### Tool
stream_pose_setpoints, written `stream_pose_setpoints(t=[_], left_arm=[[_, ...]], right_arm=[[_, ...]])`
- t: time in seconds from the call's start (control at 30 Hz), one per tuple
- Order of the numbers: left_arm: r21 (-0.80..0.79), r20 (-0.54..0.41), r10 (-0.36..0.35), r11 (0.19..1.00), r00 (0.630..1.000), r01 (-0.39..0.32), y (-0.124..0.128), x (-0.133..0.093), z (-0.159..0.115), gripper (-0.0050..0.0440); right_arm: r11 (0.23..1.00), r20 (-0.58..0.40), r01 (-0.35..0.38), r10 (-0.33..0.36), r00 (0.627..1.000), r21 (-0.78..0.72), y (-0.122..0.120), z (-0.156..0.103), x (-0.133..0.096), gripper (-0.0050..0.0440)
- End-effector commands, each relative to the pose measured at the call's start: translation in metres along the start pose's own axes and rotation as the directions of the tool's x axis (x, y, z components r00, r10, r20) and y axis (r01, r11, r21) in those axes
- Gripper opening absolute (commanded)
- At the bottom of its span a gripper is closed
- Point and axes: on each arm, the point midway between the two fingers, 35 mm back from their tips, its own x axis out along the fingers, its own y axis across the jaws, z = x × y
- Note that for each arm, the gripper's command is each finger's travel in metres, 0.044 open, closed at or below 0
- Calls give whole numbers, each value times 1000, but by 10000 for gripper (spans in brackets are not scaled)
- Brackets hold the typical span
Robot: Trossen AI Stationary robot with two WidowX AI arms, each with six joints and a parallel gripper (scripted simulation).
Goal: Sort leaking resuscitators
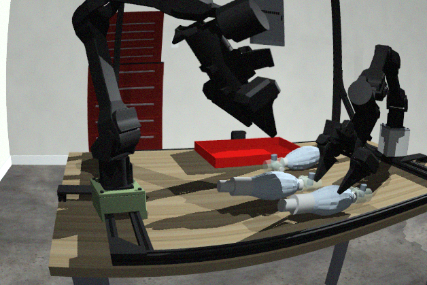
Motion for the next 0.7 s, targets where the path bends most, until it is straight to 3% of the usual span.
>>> stream_pose_setpoints(t=[0.0,0.67], left_arm=[[-1,-4,-3,1000,1000,3,-1,37,-26,440],[2,3,0,1000,1000,0,-1,36,-26,440]], right_arm=[[1000,-2,2,-2,1000,2,0,0,0,440],[1000,-2,2,-2,1000,0,0,0,0,440]])
